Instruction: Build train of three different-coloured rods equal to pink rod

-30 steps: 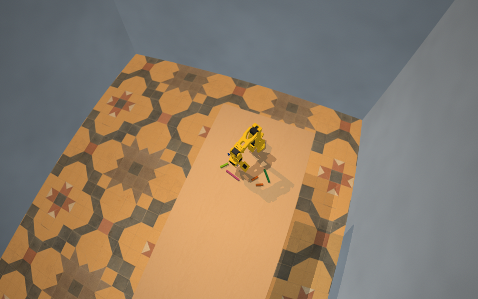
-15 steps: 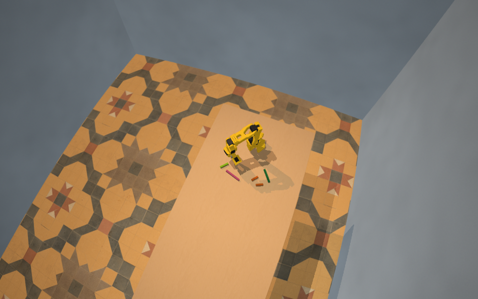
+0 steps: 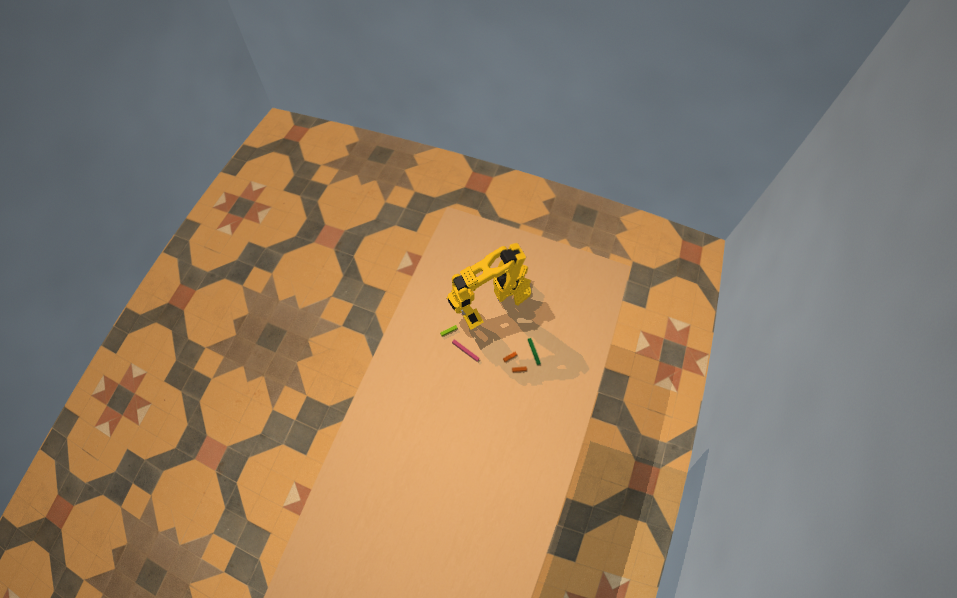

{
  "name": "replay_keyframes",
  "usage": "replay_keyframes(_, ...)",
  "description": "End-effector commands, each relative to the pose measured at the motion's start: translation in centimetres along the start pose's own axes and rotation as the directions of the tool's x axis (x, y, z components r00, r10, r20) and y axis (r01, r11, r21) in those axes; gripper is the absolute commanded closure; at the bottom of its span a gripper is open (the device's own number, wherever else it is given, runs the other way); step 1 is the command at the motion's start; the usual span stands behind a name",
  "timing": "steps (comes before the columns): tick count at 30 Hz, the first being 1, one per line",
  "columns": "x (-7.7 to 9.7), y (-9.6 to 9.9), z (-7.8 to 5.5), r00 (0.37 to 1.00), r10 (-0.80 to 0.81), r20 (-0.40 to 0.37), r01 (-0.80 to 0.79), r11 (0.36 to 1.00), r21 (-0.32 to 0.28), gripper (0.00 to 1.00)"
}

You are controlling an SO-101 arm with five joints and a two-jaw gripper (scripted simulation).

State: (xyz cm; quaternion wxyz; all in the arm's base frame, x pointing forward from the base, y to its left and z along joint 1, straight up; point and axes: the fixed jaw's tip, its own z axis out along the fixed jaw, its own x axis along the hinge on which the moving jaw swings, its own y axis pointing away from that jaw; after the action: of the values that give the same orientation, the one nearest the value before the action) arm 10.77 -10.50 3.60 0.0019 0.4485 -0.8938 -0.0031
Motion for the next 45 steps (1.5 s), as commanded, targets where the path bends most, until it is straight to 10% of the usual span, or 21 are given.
replay_keyframes(1,0.1,-0.7,-0.7,1.0,0.0,-0.006,0.001,0.998,0.056,1.0)
replay_keyframes(45,0.3,-0.9,1.1,1.0,-0.001,-0.007,0.002,0.998,0.06,1.0)
